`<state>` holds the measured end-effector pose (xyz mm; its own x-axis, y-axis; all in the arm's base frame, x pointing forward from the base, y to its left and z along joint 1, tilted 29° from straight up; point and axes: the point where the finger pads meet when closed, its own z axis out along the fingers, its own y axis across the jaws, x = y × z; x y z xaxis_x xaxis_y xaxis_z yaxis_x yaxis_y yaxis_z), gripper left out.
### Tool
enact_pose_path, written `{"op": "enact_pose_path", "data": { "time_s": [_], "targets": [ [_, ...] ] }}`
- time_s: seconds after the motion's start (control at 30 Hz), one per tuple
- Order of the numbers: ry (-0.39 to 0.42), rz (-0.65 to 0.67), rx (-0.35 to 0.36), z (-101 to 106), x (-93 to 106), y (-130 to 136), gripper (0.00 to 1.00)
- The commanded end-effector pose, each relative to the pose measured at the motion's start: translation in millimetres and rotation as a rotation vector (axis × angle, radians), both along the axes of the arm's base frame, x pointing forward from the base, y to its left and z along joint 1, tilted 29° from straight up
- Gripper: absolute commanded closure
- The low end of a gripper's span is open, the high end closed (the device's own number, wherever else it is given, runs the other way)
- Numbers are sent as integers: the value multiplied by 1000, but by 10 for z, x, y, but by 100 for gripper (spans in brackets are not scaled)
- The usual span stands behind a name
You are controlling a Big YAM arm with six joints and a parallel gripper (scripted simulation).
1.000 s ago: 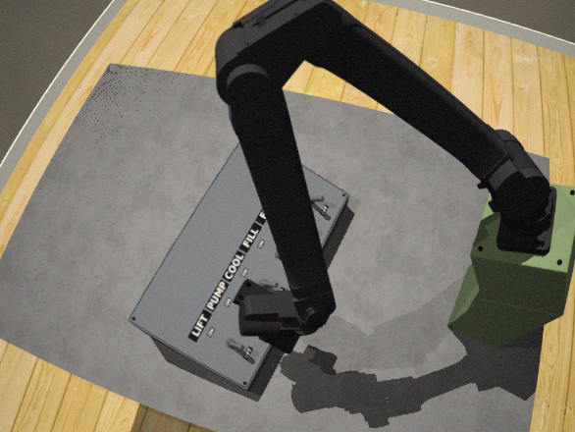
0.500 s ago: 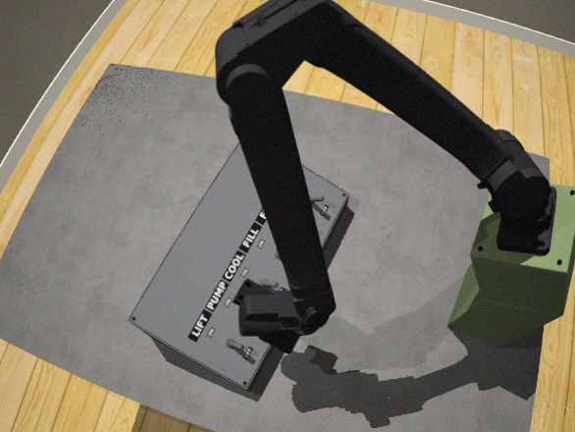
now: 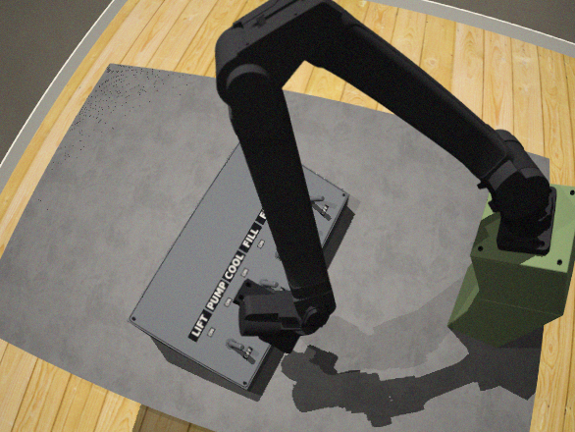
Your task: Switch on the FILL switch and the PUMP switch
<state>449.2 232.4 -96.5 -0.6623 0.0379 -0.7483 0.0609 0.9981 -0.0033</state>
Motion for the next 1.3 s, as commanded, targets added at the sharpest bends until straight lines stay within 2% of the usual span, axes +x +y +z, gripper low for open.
{"op": "enact_pose_path", "data": {
  "time_s": [0.0,0.27,1.27],
  "targets": [
    [-28,7,17,81,56,54,100],
    [-35,8,23,140,94,87,100],
    [-29,8,18,133,72,71,100]
  ]
}}
